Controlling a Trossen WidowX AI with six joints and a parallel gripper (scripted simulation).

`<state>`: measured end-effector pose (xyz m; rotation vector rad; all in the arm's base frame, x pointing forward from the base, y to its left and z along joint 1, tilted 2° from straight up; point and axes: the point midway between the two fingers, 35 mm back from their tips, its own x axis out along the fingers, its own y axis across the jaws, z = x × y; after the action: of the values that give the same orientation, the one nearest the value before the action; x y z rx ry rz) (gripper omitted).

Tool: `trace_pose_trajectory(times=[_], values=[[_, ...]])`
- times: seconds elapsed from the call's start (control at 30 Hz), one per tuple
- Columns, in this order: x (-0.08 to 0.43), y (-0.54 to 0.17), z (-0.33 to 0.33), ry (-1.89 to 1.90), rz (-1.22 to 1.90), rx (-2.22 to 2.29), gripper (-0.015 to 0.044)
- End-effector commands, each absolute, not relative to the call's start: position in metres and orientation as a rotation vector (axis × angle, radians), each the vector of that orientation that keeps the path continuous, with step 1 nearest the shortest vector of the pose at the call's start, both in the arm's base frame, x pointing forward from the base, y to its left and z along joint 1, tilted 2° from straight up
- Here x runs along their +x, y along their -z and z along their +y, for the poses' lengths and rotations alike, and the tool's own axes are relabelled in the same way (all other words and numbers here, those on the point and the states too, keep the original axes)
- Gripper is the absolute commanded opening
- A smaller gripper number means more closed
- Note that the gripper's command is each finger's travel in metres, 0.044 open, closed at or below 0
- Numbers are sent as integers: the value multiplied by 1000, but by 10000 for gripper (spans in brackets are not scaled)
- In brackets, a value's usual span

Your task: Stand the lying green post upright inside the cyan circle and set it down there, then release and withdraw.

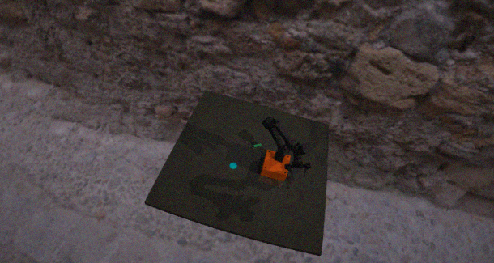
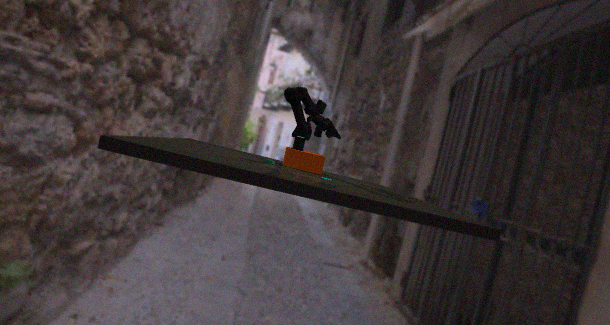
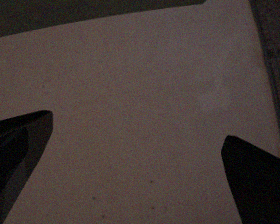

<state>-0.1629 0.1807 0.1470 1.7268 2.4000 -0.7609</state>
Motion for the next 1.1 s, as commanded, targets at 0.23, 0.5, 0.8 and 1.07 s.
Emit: trace_pose_trajectory(times=[0.23,0.5,0.8,1.07], values=[[-124,-142,214,971,2166,2010,233],[-65,-135,242,1233,1817,2349,233],[14,-125,253,1480,1315,2702,233],[85,-115,241,1695,780,2968,233]])
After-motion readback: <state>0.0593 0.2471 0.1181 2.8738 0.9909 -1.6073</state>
